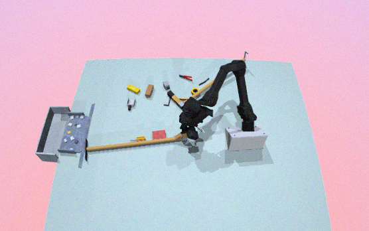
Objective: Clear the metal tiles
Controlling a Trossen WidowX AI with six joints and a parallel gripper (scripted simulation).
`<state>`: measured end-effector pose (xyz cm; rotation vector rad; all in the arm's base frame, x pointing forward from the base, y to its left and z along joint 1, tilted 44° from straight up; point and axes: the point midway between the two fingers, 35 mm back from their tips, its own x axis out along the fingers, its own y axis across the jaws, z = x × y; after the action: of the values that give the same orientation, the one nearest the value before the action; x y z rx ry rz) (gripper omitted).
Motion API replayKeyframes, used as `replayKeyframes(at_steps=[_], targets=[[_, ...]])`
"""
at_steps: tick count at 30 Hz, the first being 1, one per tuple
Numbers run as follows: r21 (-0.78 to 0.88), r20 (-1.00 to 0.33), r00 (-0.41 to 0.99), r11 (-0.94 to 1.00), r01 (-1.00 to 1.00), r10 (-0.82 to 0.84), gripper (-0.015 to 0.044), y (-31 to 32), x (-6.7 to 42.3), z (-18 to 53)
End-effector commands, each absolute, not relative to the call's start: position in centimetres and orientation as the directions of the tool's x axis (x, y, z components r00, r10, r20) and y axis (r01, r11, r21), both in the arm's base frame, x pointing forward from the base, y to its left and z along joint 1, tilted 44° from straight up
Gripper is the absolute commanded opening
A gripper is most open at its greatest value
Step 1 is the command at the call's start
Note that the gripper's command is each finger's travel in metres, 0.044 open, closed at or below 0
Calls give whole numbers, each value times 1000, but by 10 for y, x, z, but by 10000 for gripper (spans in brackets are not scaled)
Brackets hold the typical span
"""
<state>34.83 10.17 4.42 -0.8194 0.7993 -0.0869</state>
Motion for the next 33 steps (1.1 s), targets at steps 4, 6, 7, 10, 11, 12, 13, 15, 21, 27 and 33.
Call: replayKeyframes(at_steps=[4, 6, 7, 10, 11, 12, 13, 15, 21, 27, 33], targets=[[-683, -602, 711, 697, -221, -364, 0, 102, 348, 45], [-684, -601, 711, 695, -222, -364, 0, 103, 348, 45], [-684, -601, 711, 694, -222, -365, 0, 103, 348, 45], [-684, -600, 711, 695, -220, -365, 0, 102, 348, 46], [-684, -600, 712, 696, -219, -366, 0, 102, 349, 47], [-684, -599, 712, 696, -217, -367, 0, 101, 349, 48], [-684, -598, 712, 697, -216, -367, 0, 100, 349, 48], [-684, -597, 713, 698, -212, -369, 0, 99, 350, 50], [-684, -592, 714, 702, -200, -374, 0, 94, 352, 55], [-684, -587, 715, 705, -188, -379, 0, 89, 353, 61], [-684, -581, 717, 708, -174, -385, 0, 83, 355, 66]])
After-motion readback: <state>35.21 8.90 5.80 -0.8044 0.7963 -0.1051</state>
